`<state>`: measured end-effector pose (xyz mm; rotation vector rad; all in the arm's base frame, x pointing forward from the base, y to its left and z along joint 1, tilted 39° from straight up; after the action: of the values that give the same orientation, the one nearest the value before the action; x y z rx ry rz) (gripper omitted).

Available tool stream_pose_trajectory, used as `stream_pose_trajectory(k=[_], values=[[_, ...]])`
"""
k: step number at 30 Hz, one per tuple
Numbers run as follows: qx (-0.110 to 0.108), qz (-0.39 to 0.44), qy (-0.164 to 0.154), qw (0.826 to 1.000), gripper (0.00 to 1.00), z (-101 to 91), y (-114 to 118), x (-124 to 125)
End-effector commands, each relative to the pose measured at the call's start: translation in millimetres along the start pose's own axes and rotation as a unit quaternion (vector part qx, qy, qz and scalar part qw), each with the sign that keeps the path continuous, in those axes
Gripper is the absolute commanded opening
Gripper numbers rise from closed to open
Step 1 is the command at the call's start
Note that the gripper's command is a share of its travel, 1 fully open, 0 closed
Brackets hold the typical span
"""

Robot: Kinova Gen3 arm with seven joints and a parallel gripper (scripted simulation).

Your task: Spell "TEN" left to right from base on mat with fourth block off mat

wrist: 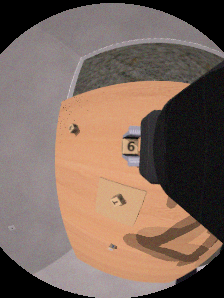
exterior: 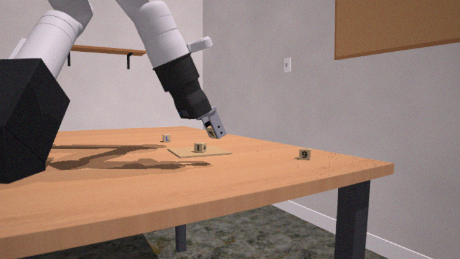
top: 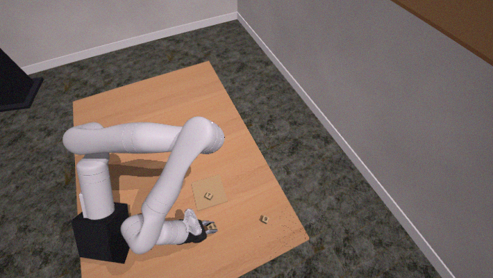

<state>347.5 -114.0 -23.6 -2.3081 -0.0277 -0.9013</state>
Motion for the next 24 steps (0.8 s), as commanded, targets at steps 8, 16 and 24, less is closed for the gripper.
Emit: stream_pose_trajectory(k=[8,16,24], values=[[-0.002,0.029,0.127,0.992,0.49,-2.4,7.4,-42.4],[0.003,0.027,0.226,0.974,0.49,4.3,7.8,-60.5],[0.004,0.027,0.272,0.962,0.49,7.9,7.9,-68.4]])
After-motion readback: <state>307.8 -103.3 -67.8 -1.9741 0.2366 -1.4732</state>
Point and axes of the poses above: the point where the finger pads meet when closed, its own z axis out along the fingers, its own y axis across the jaws, x = y × z, the point moved 9 cm from there along -z, back along the fingers, and after that the axes turned 4 degrees about z, right-handed, at the moved point
